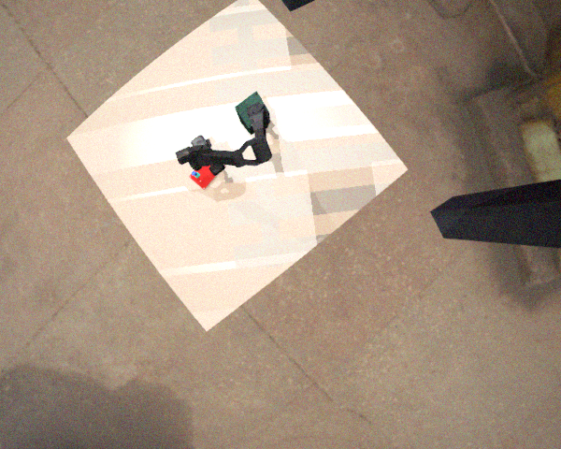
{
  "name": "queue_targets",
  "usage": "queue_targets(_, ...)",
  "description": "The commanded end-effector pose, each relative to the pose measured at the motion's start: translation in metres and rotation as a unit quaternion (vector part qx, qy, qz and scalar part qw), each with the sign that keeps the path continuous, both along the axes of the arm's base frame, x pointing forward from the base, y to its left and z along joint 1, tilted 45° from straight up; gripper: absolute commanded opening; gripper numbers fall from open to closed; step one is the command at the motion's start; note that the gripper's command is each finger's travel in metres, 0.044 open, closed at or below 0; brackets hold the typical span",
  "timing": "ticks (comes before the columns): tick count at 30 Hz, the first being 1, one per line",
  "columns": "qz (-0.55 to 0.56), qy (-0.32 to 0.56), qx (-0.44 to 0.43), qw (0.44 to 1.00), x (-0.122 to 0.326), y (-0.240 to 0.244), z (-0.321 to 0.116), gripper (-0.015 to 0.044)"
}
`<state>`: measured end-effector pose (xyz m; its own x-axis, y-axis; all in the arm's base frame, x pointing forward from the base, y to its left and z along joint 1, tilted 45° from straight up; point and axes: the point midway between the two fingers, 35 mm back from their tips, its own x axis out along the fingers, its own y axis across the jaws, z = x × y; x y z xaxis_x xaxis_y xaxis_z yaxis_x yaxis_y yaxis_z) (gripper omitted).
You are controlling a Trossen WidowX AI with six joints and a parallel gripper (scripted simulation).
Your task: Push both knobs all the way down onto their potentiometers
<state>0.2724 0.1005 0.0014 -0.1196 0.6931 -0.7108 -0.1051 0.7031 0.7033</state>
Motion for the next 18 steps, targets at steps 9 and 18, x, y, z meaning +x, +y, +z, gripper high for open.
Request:
queue_targets(9,0.006,0.000,0.001,1.000,-0.0003,0.0049,-0.0029,0.0000)
queue_targets(18,0.006,0.000,0.001,1.000,0.0002,0.0027,-0.0007,0.0000)
